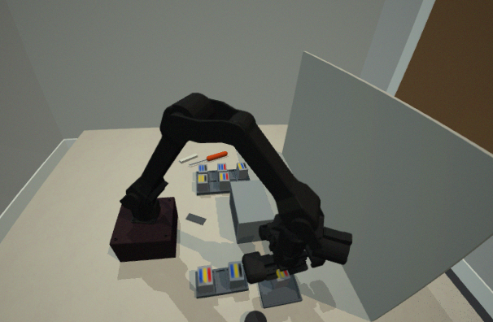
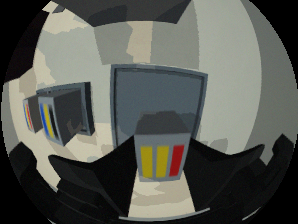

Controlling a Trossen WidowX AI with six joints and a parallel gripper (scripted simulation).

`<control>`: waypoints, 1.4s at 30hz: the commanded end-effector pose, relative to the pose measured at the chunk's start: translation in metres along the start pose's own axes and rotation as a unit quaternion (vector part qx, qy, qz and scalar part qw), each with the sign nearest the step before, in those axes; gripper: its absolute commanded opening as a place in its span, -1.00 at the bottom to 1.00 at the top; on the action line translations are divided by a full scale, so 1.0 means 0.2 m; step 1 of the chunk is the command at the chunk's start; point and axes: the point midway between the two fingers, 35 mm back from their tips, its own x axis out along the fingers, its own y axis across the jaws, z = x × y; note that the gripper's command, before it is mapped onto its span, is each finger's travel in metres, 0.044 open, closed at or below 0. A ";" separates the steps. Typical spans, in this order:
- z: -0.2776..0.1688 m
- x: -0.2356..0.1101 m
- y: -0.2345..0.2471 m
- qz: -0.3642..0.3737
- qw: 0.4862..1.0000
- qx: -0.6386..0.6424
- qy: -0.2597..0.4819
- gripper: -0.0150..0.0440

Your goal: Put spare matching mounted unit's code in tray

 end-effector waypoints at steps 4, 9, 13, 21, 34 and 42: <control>0.00 0.00 0.00 0.000 1.000 0.000 0.000 0.40; 0.00 0.00 0.00 0.000 1.000 0.000 0.000 0.84; -0.01 -0.06 -0.01 0.000 1.000 0.000 0.000 1.00; 0.00 -0.54 0.00 0.001 1.000 -0.001 -0.003 1.00; -0.01 -0.54 -0.01 -0.010 1.000 0.001 0.007 1.00; -0.01 -0.54 -0.01 -0.010 1.000 0.001 0.007 1.00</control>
